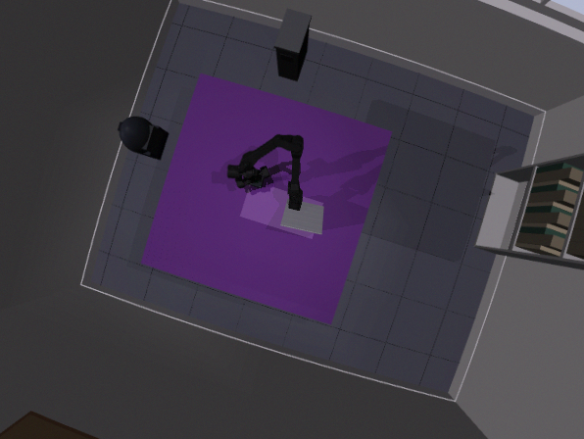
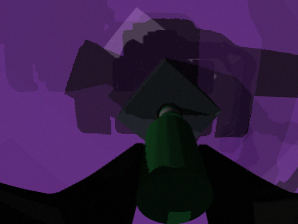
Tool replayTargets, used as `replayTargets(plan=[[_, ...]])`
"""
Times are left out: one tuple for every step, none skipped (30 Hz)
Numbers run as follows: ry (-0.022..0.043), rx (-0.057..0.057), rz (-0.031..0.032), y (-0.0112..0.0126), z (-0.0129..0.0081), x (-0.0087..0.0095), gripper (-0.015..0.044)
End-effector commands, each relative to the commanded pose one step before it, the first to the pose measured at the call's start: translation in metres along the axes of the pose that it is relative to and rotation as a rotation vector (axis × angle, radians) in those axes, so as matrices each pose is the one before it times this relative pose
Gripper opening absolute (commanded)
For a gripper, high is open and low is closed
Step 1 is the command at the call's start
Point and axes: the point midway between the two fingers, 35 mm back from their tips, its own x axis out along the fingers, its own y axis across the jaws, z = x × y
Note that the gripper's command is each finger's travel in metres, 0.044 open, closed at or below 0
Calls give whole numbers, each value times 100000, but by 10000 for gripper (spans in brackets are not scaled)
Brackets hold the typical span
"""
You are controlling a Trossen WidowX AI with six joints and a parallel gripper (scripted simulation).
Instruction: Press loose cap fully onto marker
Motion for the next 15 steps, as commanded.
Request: replayTargets(plan=[[-49, -385, -43, -26, -52, 573, 0], [-19, 2, -14, -12, 1, 158, 0], [-20, 2, -15, -13, 0, 158, 0], [-22, 2, -17, -14, 0, 157, 0], [-23, 2, -18, -15, 0, 157, 0], [-24, 2, -20, -16, 0, 157, 0], [-25, 2, -21, -18, -1, 157, 0], [-27, 2, -22, -19, -1, 156, 0], [-22, 2, -19, -16, -1, 124, 0], [-14, 1, -12, -10, -1, 75, 0], [-5, 1, -4, -4, 7, 17, 0], [0, 0, 0, 0, 0, 0, 0], [0, 0, 0, 0, 0, 0, 0], [0, 0, 0, 0, 0, 0, 0], [0, 0, 0, 0, 0, 0, 0]])
